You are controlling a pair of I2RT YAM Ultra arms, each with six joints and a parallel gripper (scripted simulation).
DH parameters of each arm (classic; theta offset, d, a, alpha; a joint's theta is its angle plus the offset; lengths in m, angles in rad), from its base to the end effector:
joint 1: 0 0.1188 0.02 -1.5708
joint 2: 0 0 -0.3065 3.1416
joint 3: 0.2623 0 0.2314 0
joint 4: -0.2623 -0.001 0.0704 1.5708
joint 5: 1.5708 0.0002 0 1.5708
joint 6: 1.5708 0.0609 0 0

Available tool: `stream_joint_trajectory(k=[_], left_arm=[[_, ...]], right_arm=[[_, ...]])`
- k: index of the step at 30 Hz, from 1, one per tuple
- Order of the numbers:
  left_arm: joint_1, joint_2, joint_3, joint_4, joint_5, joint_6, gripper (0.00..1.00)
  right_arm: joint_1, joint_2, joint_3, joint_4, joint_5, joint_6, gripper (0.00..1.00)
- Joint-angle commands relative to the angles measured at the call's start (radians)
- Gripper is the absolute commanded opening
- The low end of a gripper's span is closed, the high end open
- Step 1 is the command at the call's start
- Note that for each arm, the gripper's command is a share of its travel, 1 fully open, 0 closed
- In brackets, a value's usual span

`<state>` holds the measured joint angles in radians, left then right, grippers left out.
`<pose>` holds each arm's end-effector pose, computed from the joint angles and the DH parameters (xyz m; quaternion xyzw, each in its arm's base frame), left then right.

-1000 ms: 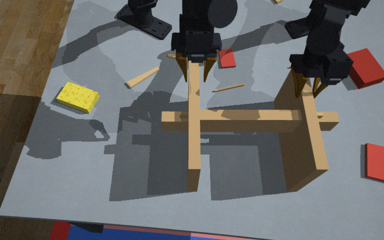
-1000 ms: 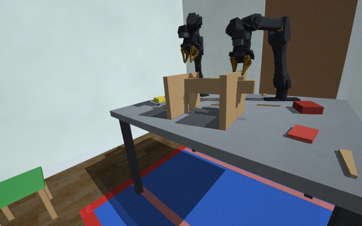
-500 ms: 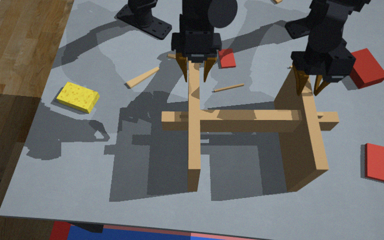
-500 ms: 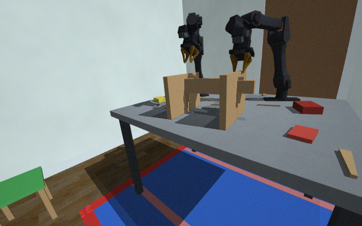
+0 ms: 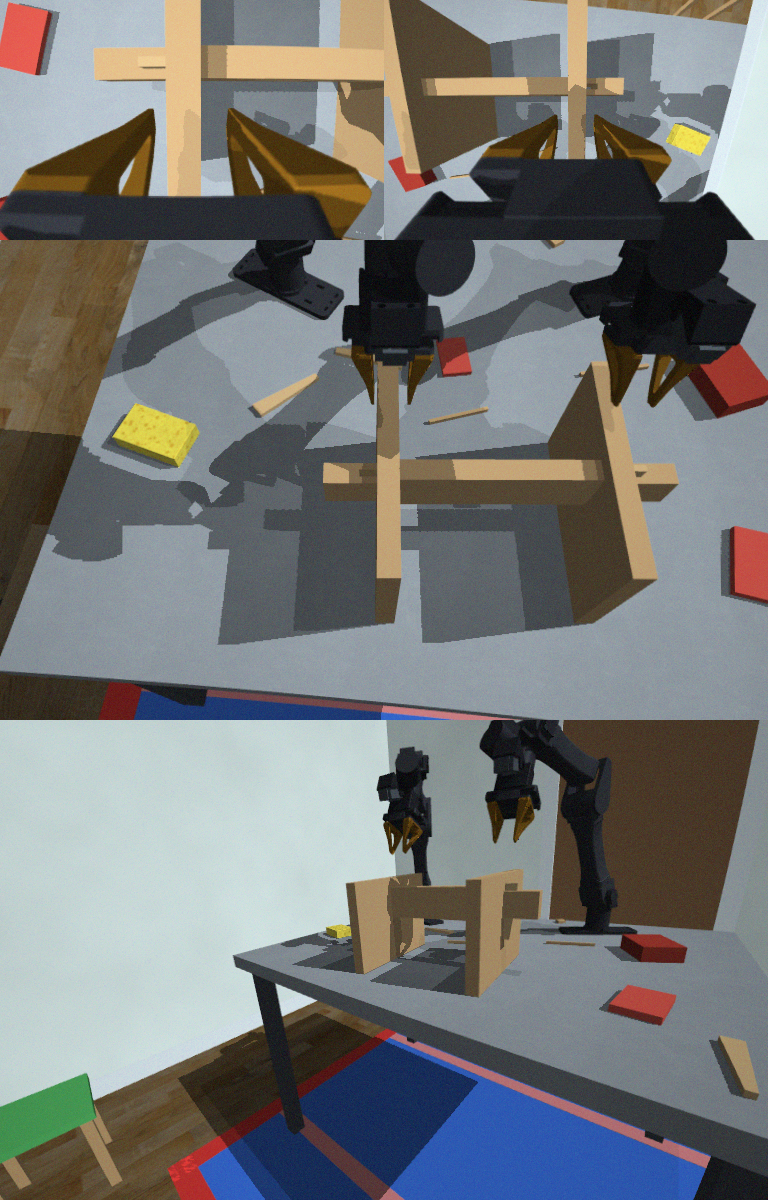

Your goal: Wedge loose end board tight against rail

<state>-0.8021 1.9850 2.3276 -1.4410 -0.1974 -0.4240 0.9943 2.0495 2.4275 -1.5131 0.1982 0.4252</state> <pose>0.2823 -0.2733 0.4150 0.1592 0.9546 -0.0556 0.2456 0.2281 0.3306 0.4111 -0.2522 0.9385 0.0669 0.2261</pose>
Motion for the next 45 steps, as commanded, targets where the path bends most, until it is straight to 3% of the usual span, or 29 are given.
stream_joint_trajectory(k=[1,7,18,20,33,45], left_arm=[[0.009,0.024,0.070,-0.062,-0.007,0.002,0.40],[0.009,-0.022,0.064,-0.056,-0.008,0.001,0.40],[0.009,0.016,0.071,-0.056,-0.008,0.001,0.40],[0.020,-0.030,0.056,-0.010,-0.009,0.009,0.40],[0.119,-0.140,-0.135,0.206,0.029,0.080,0.40],[0.274,-0.334,-0.402,0.504,0.072,0.164,0.40]], right_arm=[[0.001,-0.044,0.038,-0.003,0.012,0.002,0.40],[0.001,-0.044,0.038,-0.003,0.012,0.002,0.40],[0.001,-0.044,0.038,-0.003,0.012,0.002,0.40],[-0.026,-0.055,0.026,0.049,0.015,-0.010,0.40],[-0.150,-0.166,-0.166,0.261,-0.029,-0.082,0.40],[-0.342,-0.372,-0.450,0.566,-0.073,-0.167,0.40]])
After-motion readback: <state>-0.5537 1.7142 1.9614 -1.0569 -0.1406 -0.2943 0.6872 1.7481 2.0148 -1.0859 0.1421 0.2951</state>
